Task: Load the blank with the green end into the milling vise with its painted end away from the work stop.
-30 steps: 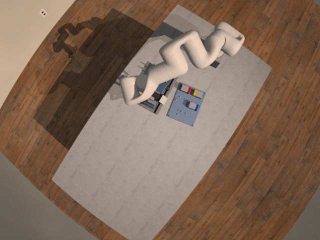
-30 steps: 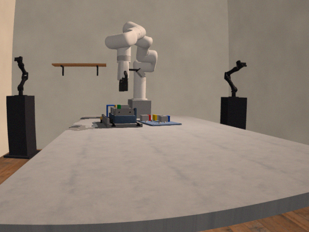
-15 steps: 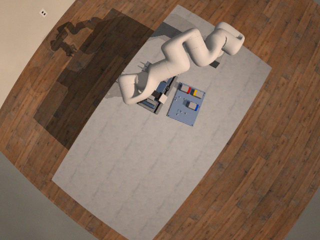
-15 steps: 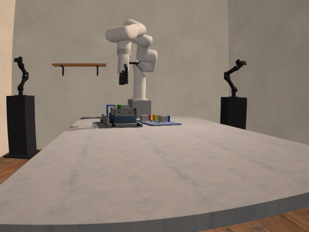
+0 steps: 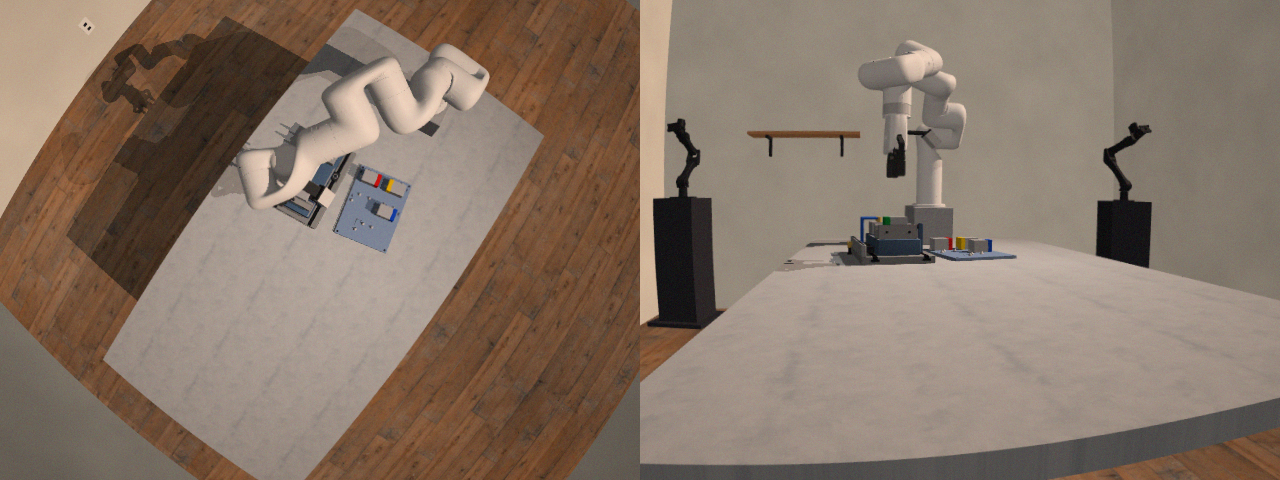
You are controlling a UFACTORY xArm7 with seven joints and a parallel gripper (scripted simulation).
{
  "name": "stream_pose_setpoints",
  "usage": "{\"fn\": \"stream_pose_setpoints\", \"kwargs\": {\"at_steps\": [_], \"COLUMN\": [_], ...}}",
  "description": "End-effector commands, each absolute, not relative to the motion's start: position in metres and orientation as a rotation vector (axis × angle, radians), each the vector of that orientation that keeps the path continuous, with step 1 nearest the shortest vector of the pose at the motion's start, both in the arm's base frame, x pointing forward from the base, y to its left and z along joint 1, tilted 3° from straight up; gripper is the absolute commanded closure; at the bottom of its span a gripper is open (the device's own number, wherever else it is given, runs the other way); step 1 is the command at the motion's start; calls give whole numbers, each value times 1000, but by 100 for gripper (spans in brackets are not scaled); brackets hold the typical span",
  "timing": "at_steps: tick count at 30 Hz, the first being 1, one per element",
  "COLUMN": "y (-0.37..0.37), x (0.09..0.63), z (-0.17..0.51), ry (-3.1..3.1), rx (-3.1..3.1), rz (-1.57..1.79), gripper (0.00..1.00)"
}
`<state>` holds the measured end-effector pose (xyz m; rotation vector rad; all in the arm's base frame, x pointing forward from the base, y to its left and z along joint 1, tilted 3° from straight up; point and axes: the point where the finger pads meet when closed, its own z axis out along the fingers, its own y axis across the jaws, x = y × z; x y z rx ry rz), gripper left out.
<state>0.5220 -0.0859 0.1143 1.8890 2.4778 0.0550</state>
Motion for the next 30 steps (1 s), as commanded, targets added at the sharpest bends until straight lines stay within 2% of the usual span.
{"fn": "stream_pose_setpoints", "kwargs": {"at_steps": [1,30], "y": [-86,-86], "x": [523,523], "z": [115,108], "ry": [2475,2475], "rx": [1886,1886], "rz": [58,58], "gripper": [0,0]}}
